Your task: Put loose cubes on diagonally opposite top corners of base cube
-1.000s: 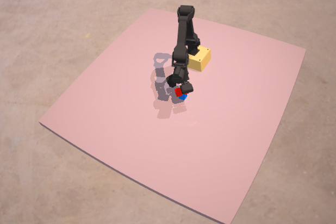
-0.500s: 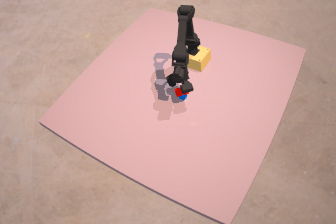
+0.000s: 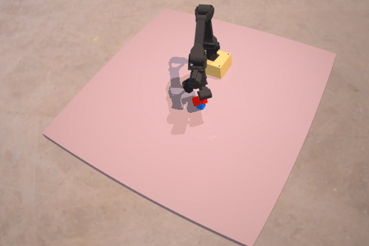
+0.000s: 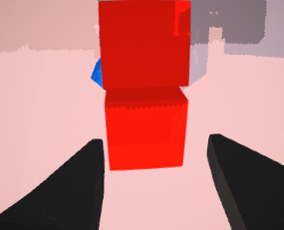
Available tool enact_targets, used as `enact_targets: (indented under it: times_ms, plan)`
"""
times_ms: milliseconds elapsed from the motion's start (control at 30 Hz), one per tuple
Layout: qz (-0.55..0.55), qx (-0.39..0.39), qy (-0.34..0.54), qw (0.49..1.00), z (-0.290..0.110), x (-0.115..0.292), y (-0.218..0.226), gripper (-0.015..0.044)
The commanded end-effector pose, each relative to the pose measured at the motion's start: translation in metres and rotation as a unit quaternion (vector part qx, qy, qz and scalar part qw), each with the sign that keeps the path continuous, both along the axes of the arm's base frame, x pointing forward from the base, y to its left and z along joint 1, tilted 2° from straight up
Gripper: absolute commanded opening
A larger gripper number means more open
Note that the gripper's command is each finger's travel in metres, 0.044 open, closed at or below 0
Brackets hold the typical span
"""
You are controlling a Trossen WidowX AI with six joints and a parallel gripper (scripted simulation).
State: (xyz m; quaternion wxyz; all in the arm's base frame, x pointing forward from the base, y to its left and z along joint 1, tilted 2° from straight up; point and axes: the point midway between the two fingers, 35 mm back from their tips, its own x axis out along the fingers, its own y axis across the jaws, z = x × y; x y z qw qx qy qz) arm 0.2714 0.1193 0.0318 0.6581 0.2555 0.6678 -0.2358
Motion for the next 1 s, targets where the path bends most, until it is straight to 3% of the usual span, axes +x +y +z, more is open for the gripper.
enact_targets:
  times_ms: [0,967]
  plan:
    - [0.001,0.003,-0.007,1.000,0.008,0.003,0.001,0.0205]
    - [0.001,0.003,-0.007,1.000,0.039,0.003,0.000,0.0205]
